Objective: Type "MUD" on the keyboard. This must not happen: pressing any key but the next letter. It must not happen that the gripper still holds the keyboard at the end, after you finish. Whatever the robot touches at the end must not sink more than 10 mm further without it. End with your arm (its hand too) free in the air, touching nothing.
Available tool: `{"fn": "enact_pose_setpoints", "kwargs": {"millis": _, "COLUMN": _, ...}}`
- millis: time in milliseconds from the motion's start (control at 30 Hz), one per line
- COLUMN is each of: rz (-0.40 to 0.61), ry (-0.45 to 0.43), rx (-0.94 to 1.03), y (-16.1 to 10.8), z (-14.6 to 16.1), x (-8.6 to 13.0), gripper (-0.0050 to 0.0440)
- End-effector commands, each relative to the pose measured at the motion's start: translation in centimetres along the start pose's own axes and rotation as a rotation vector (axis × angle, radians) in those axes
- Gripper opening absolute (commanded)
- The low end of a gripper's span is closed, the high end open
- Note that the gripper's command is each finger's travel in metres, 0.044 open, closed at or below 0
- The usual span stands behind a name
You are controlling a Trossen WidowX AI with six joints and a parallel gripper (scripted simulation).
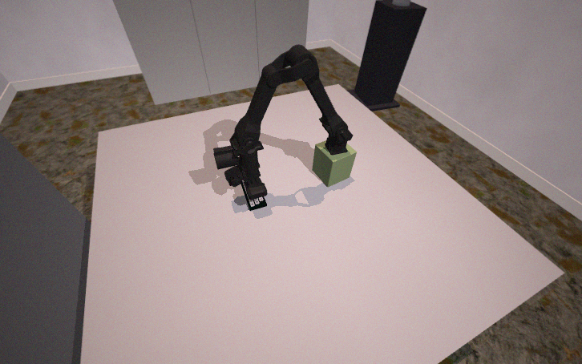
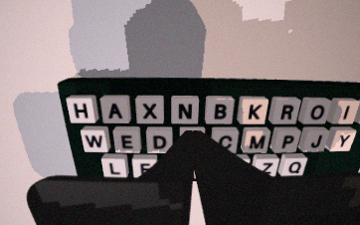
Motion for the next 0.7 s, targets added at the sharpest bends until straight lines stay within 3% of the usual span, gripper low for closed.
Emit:
{"fn": "enact_pose_setpoints", "kwargs": {"millis": 0, "rz": 0.004, "ry": -0.001, "rx": -0.002, "y": -0.1, "z": 0.0, "x": -0.2, "gripper": 0.0000}}
{"fn": "enact_pose_setpoints", "kwargs": {"millis": 533, "rz": 0.004, "ry": -0.001, "rx": -0.002, "y": -0.1, "z": 0.0, "x": -0.2, "gripper": 0.0000}}
{"fn": "enact_pose_setpoints", "kwargs": {"millis": 667, "rz": 0.004, "ry": -0.001, "rx": -0.002, "y": 0.0, "z": 0.0, "x": 2.1, "gripper": 0.0000}}
Point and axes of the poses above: the point midway between the two fingers, 35 mm back from their tips, its own x axis back along the fingers, its own z axis across the jaws, y = z × x, the point moved 5 cm from there along x, back along the fingers, and after that the axes turned 6 degrees about -x, right-handed, at the moved point
